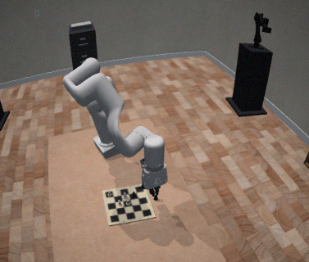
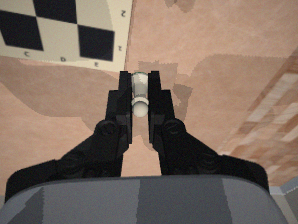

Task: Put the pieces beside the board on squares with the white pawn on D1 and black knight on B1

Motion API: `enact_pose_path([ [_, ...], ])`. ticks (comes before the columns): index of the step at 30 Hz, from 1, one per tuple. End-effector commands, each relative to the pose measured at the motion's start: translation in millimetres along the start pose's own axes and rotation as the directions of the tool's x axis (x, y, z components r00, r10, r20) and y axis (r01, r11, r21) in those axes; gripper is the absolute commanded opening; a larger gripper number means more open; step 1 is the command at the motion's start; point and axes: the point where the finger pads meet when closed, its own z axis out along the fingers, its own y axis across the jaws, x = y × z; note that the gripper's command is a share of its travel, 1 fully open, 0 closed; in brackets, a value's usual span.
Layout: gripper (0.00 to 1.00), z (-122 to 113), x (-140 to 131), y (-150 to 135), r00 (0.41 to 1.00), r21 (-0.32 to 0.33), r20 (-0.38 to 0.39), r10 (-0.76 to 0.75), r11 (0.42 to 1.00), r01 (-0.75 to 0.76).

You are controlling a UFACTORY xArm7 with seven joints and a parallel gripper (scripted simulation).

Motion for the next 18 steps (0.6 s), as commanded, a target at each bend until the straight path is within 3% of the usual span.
enact_pose_path([
  [1,0.00,-4,-11,-42,0.996,0.001,0.004,0.087,0.996,-0.087],
  [4,0.00,-7,-16,-83,0.985,0.000,0.005,0.173,0.985,-0.173],
  [18,0.00,-7,-16,-85,0.984,0.000,0.005,0.175,0.984,-0.175],
])
